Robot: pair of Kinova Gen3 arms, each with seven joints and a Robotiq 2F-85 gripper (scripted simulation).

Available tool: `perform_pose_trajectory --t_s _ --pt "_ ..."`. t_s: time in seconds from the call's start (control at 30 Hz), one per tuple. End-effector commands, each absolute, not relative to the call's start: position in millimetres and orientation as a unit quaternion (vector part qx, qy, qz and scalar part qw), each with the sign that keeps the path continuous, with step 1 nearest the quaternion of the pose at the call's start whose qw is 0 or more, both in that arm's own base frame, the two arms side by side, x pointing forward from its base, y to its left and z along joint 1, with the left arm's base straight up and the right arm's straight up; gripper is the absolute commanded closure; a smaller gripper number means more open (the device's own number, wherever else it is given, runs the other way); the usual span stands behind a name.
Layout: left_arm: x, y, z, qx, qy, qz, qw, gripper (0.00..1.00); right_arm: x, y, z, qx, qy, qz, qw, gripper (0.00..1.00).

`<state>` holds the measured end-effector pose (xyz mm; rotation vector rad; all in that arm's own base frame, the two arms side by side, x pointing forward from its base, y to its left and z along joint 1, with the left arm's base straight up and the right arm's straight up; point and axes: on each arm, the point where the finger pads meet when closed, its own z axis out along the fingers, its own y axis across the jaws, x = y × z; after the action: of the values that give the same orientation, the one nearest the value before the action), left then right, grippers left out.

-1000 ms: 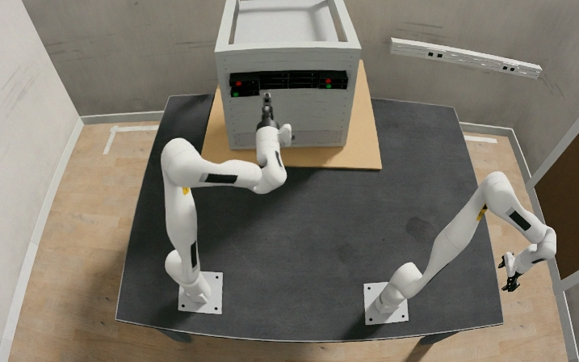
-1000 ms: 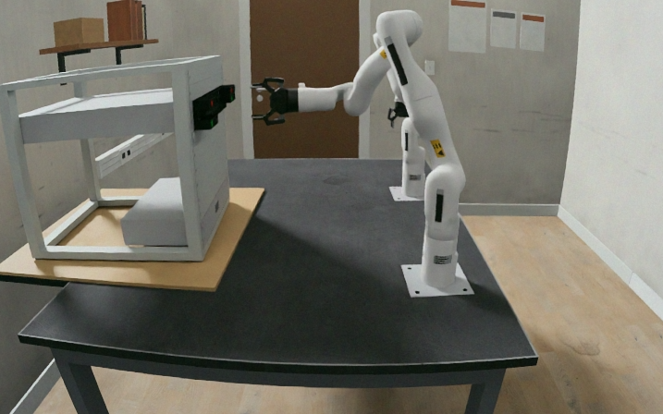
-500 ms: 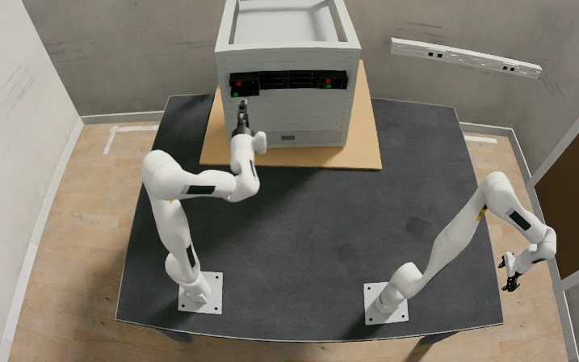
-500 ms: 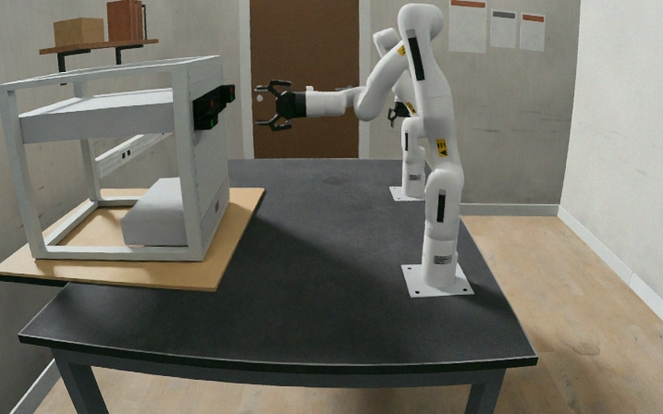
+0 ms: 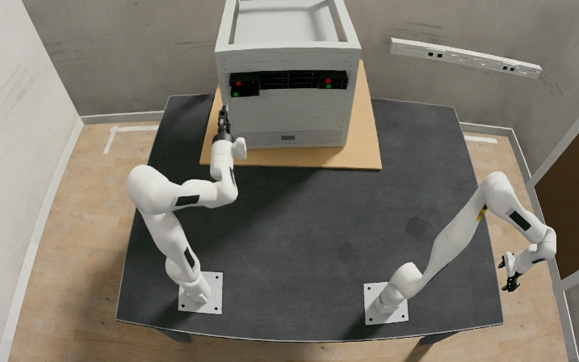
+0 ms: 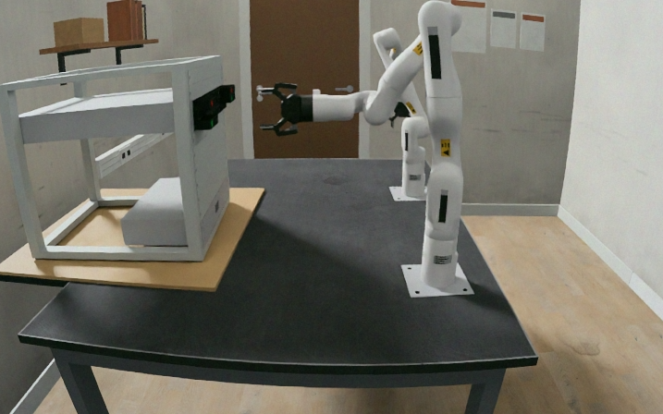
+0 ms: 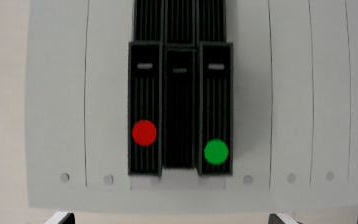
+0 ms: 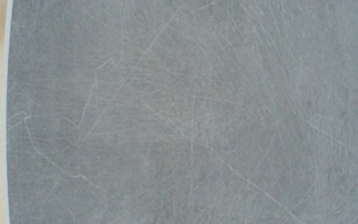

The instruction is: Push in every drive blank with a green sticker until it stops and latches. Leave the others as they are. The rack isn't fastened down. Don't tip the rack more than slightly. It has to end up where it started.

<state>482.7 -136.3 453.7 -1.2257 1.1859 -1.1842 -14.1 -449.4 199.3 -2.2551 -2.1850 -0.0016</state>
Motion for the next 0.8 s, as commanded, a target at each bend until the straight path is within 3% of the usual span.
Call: perform_pose_trajectory --t_s 0.0,0.77 --pt "480.2 -128.3 454.5 -0.508 0.492 -0.493 0.508 0.002 -14.2 -449.8 200.0 -0.718 -0.696 0.0 0.0 0.002" --pt "475.3 -113.6 453.9 -0.508 0.492 -0.493 0.508 0.002 -14.2 -449.8 200.0 -0.718 -0.696 0.0 0.0 0.002"
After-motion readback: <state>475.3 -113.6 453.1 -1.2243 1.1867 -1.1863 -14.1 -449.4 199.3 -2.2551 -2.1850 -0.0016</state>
